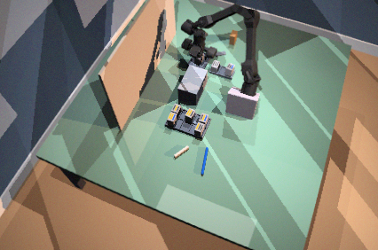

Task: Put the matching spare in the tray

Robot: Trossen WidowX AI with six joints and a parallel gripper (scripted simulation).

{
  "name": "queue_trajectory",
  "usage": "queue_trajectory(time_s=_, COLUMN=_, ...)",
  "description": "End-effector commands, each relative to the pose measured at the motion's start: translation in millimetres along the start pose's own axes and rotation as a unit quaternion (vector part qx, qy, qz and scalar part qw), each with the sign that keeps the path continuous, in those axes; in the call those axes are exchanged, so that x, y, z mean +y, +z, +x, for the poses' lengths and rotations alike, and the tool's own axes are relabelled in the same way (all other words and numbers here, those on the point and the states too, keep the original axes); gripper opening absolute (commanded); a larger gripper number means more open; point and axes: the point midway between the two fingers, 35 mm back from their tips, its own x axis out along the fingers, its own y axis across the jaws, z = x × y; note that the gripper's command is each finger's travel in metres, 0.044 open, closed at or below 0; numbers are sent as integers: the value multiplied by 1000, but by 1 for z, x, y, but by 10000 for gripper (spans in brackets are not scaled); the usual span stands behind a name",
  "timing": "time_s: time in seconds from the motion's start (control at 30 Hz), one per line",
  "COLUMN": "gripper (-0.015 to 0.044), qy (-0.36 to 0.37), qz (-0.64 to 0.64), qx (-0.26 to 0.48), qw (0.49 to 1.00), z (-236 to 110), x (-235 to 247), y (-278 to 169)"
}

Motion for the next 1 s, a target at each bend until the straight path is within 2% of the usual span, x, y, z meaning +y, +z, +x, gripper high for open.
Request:
queue_trajectory(time_s=0.0, gripper=440, qy=0, qz=1, qx=0, qw=1000, z=-3, x=-1, y=0)
queue_trajectory(time_s=0.23, gripper=440, qy=0, qz=-3, qx=-5, qw=1000, z=-103, x=0, y=2)
queue_trajectory(time_s=0.97, gripper=440, qy=0, qz=-5, qx=-7, qw=1000, z=-101, x=0, y=3)
